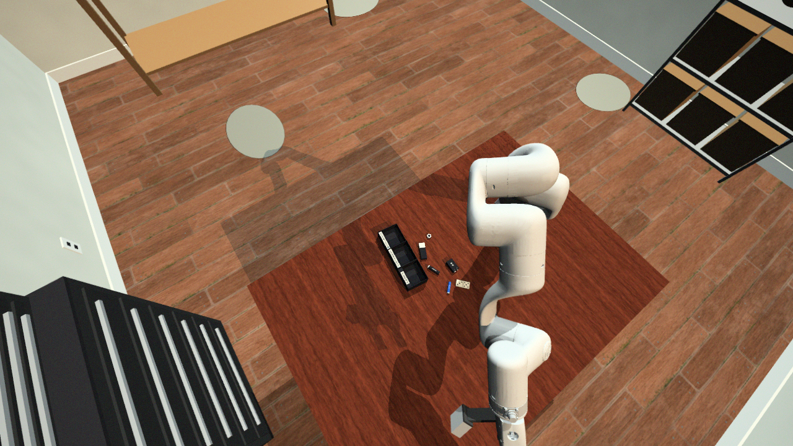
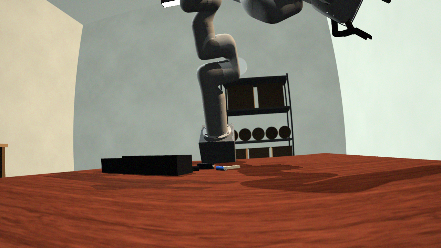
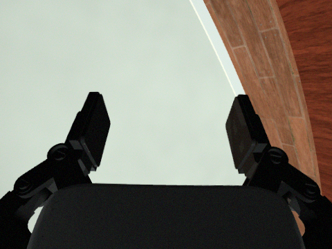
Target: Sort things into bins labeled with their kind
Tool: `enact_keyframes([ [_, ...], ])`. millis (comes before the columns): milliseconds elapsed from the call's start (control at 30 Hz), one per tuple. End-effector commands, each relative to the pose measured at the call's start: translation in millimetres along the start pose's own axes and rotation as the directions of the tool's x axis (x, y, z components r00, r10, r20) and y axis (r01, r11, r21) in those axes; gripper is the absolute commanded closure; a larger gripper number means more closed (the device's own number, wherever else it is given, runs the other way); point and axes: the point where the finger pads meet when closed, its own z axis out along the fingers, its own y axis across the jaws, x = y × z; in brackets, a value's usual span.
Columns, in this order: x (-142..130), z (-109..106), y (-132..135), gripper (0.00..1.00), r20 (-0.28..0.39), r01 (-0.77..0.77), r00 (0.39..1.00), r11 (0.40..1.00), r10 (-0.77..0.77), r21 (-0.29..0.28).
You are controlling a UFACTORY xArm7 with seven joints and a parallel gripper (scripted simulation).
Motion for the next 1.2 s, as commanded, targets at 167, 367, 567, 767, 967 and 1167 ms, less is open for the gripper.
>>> enact_keyframes([
  [167, 6, 21, 21, 0.93, 0.0, 0.001, 1.0, 1.0, -0.001, 0.005],
  [367, 17, 54, 57, 0.93, 0.001, 0.001, 1.0, 1.0, -0.001, 0.004],
  [567, 19, 53, 68, 0.93, 0.004, 0.032, 0.999, 0.999, -0.032, -0.035],
  [767, 39, 31, 72, 0.93, -0.038, 0.083, 0.996, 0.994, -0.086, -0.076],
  [967, 59, 6, 83, 0.93, -0.048, 0.148, 0.987, 0.982, -0.155, -0.121],
  [1167, 77, -19, 96, 0.93, -0.054, 0.207, 0.974, 0.964, -0.218, -0.169],
])
